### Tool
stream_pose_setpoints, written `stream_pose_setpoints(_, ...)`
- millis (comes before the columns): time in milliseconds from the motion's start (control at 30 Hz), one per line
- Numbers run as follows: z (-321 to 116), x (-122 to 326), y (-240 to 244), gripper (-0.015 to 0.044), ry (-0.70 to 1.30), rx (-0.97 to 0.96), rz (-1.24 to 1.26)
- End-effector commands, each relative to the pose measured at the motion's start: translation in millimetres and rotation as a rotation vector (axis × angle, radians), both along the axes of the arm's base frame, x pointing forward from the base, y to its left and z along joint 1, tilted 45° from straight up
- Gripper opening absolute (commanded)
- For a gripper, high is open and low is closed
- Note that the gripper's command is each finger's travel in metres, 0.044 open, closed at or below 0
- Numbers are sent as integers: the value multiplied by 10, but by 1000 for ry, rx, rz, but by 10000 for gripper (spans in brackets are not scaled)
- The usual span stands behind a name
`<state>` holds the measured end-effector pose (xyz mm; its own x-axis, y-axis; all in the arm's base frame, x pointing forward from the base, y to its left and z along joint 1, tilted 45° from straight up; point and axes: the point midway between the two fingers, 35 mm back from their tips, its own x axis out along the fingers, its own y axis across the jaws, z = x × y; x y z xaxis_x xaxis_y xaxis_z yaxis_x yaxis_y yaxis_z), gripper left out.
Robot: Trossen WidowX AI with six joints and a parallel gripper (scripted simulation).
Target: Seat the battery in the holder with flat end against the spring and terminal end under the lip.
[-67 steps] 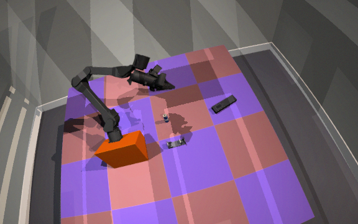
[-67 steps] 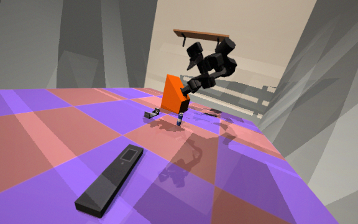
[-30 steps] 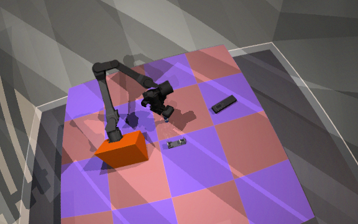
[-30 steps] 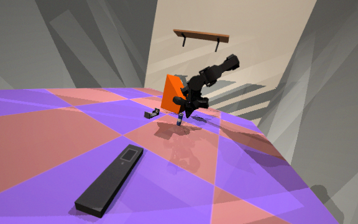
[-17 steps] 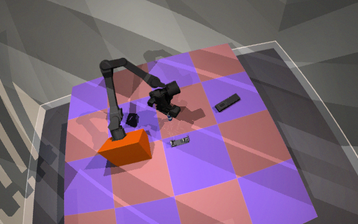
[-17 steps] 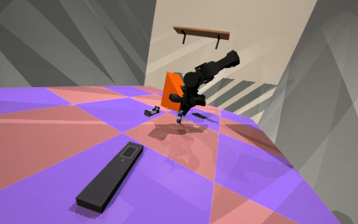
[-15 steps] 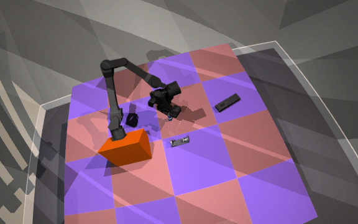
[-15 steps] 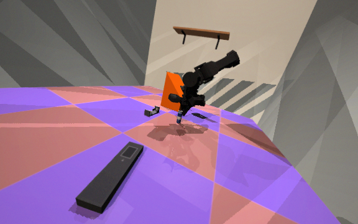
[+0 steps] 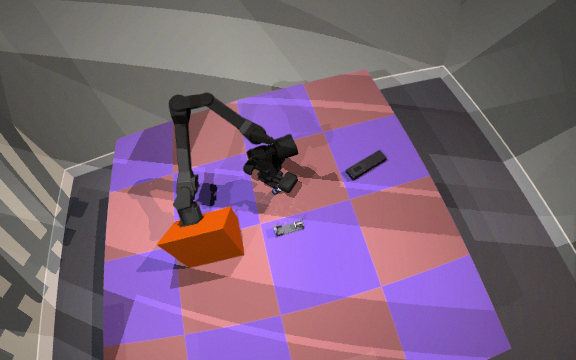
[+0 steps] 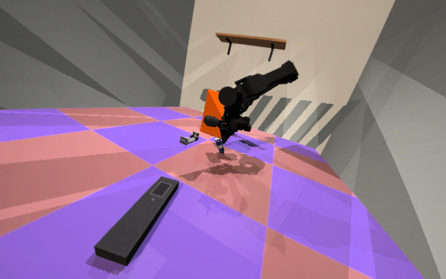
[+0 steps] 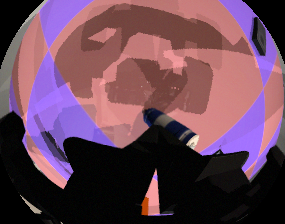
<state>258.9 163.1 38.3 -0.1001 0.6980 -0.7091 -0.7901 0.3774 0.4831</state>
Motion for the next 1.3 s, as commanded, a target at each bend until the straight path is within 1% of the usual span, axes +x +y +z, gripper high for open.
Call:
stream_pose_setpoints(0, -40, 55, -32, 0, 2, 2, -1)
stream_pose_setpoints(233, -97, 129, -77, 0, 2, 3, -1)
stream_pose_setpoints(300, -39, 110, -98, 0, 0, -2, 0)
stream_pose_setpoints(600, 452, 216, -632, 0, 1, -2, -1)
stream_pose_setpoints(1000, 439, 211, -626, 0, 10, 1, -4)
stream_pose_setpoints(1067, 419, 216, -612, 53, 49, -5, -43)
stream_pose_setpoints(1267, 218, 253, -483, 210, 400, -61, -399)
